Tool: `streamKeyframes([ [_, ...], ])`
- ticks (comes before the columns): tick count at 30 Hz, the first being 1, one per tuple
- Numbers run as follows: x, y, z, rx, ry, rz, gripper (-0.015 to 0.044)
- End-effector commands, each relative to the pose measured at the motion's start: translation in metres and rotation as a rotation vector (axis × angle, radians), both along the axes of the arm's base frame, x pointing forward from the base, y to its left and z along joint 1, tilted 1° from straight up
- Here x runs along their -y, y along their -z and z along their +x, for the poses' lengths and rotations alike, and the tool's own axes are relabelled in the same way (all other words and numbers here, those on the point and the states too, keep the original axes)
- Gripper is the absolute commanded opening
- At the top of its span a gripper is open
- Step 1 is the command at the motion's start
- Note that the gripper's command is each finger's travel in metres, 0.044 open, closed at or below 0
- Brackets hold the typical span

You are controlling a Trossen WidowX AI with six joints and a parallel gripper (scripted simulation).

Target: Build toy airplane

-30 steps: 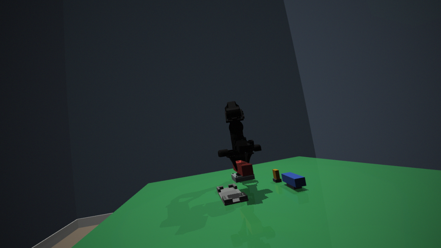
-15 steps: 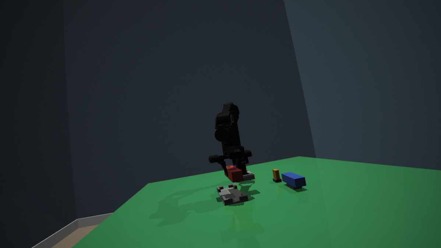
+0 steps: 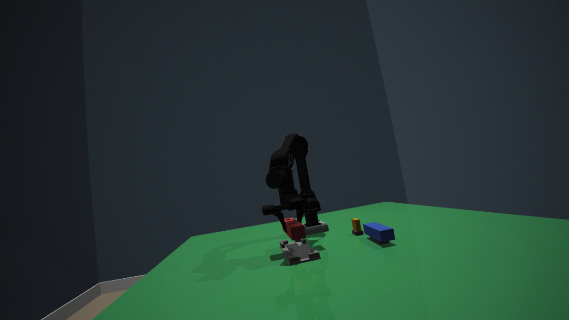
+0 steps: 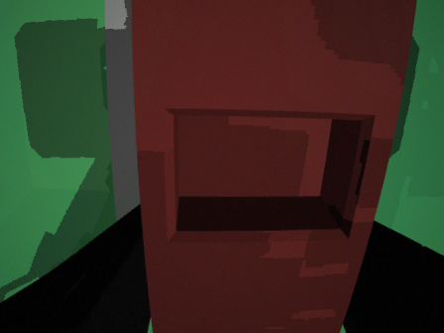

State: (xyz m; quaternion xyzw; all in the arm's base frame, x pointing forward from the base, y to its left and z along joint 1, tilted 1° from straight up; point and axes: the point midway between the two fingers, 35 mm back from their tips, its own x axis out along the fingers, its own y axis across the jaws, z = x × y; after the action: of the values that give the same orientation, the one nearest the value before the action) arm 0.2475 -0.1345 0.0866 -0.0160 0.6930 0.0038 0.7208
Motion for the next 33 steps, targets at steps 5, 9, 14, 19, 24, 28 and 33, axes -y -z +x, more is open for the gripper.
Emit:
streamKeyframes([
  [5,0.000,0.001,0.000,0.003,-0.005,0.003,0.0195],
  [9,0.000,0.001,0.000,0.003,-0.005,0.003,0.0195],
  [14,0.000,0.001,0.000,0.003,-0.005,0.003,0.0195],
  [19,0.001,0.008,0.001,0.003,-0.005,0.003,0.0195],
  [24,0.001,0.016,0.002,0.003,-0.005,0.003,0.0195],
  [28,0.001,0.022,0.002,0.003,-0.005,0.003,0.0195],
  [33,0.001,0.030,0.002,0.003,-0.005,0.003,0.0195],
])
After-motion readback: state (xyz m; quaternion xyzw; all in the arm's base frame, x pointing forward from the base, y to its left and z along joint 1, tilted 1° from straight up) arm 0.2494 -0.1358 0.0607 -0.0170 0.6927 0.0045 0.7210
